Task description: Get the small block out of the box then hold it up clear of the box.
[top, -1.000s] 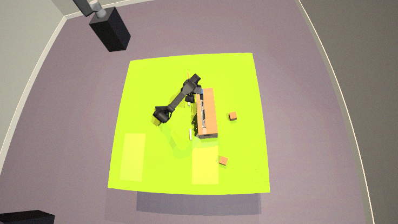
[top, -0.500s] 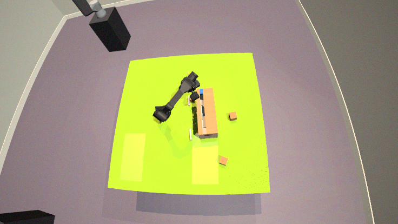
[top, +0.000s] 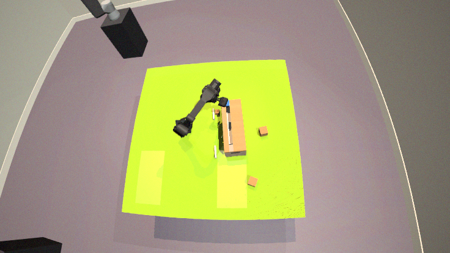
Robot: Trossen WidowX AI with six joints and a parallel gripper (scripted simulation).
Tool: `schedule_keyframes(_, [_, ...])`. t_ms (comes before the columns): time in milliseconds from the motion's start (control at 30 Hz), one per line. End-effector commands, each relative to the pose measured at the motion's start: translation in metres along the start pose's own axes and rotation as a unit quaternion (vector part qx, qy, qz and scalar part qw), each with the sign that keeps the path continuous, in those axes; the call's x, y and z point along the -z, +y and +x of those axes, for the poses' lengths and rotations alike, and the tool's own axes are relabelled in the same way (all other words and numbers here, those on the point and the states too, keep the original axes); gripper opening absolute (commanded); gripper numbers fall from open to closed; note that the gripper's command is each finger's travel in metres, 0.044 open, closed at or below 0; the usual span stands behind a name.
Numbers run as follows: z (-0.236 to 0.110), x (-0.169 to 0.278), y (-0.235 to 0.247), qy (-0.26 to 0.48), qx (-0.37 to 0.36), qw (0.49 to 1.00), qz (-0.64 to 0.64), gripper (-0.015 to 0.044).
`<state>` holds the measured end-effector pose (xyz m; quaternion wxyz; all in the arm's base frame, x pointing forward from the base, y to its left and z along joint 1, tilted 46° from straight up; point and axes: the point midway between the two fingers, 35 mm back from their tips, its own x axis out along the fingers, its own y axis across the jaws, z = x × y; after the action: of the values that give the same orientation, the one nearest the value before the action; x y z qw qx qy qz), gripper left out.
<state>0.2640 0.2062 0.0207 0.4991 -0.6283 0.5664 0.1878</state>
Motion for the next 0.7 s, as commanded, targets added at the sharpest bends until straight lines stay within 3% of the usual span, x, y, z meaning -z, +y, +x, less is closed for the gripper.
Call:
schedule_keyframes(0, [0.0049,0.0014,0.0136,0.047,0.040,0.891,-0.449,0.0285])
schedule_keyframes(333, [0.0038,0.0002,0.0182,0.074,0.045,0.758,-0.647,0.0285])
schedule_keyframes(667, [0.0026,-0.0009,0.0223,0.103,0.038,0.583,-0.805,0.0285])
